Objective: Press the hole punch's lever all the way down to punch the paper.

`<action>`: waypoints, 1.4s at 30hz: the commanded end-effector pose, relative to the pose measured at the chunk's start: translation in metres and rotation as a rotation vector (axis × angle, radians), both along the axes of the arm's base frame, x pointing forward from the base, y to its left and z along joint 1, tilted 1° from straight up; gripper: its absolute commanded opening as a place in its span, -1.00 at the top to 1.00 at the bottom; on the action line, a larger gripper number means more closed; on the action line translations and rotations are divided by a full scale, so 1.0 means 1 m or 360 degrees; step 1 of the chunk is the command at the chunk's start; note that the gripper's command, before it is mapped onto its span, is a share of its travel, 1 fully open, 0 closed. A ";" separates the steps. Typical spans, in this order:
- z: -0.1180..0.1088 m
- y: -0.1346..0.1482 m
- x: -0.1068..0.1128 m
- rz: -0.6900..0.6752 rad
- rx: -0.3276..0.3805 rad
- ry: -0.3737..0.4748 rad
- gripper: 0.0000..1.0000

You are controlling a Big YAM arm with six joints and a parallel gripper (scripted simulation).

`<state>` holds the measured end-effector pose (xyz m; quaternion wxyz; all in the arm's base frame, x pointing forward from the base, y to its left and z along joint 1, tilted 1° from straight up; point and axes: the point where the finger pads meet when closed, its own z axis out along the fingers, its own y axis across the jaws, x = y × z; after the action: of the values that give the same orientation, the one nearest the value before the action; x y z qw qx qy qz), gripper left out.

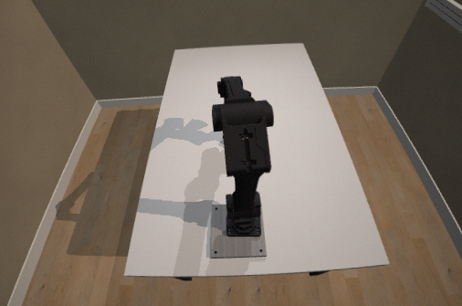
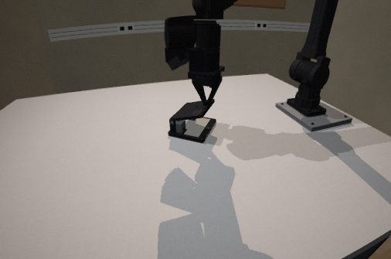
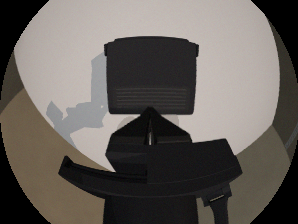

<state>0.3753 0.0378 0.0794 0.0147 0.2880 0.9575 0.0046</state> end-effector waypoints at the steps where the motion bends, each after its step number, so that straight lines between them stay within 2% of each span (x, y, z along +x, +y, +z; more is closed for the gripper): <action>1: -0.016 0.000 0.000 -0.0011 -0.0010 0.0022 1.00; 9: -0.023 -0.001 -0.001 -0.0012 -0.0011 0.0022 1.00; 42: -0.024 -0.002 -0.001 -0.0016 -0.0012 0.0022 1.00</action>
<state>0.3736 0.0389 0.0741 0.0168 0.2875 0.9576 0.0082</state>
